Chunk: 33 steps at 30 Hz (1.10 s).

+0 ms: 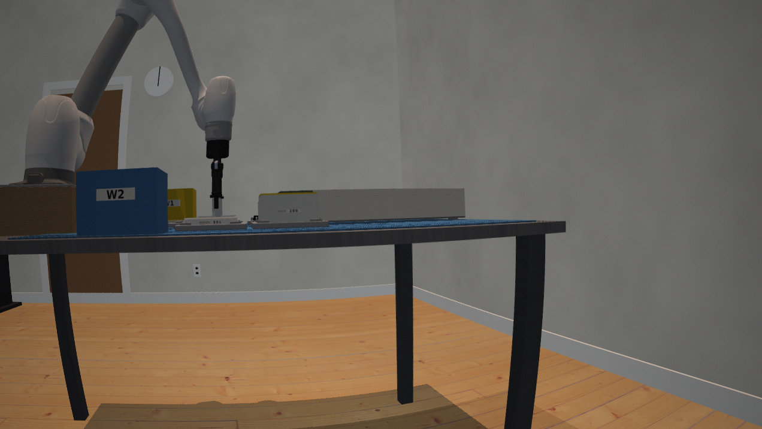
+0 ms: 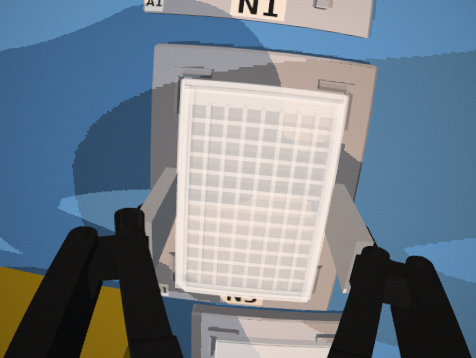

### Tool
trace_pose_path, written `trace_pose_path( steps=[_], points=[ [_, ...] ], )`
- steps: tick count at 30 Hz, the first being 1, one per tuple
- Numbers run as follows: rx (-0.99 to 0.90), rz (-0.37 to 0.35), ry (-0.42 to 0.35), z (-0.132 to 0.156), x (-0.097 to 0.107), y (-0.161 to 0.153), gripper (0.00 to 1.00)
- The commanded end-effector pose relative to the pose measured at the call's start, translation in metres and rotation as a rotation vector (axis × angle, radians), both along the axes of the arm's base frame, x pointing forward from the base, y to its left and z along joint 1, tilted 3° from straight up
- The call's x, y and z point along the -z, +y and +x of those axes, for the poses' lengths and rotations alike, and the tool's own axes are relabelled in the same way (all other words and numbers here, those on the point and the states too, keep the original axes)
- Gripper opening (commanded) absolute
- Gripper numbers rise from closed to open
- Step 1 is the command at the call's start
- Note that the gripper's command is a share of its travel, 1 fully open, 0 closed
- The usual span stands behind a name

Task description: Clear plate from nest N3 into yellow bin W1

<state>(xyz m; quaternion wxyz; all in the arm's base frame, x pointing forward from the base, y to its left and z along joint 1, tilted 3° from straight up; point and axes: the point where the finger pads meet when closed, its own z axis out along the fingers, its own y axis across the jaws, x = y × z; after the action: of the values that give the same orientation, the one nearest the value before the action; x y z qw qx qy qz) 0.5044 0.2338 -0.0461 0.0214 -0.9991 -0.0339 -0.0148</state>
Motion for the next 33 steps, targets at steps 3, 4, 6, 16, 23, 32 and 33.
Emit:
trace_pose_path(
  steps=[3,4,6,16,23,32,33],
  points=[
    [0.000,0.000,0.000,0.000,-0.002,0.000,0.10],
    [0.000,0.000,0.000,0.000,-0.002,0.000,0.10],
    [0.000,0.000,0.000,0.000,-0.003,0.000,0.10],
    [0.000,0.000,0.000,0.000,-0.006,0.000,0.10],
    [0.000,0.000,0.000,0.000,-0.012,0.000,0.10],
    [0.000,0.000,0.000,-0.001,-0.022,-0.001,0.10],
    [0.000,0.000,0.000,-0.001,-0.024,-0.001,0.10]
  ],
)
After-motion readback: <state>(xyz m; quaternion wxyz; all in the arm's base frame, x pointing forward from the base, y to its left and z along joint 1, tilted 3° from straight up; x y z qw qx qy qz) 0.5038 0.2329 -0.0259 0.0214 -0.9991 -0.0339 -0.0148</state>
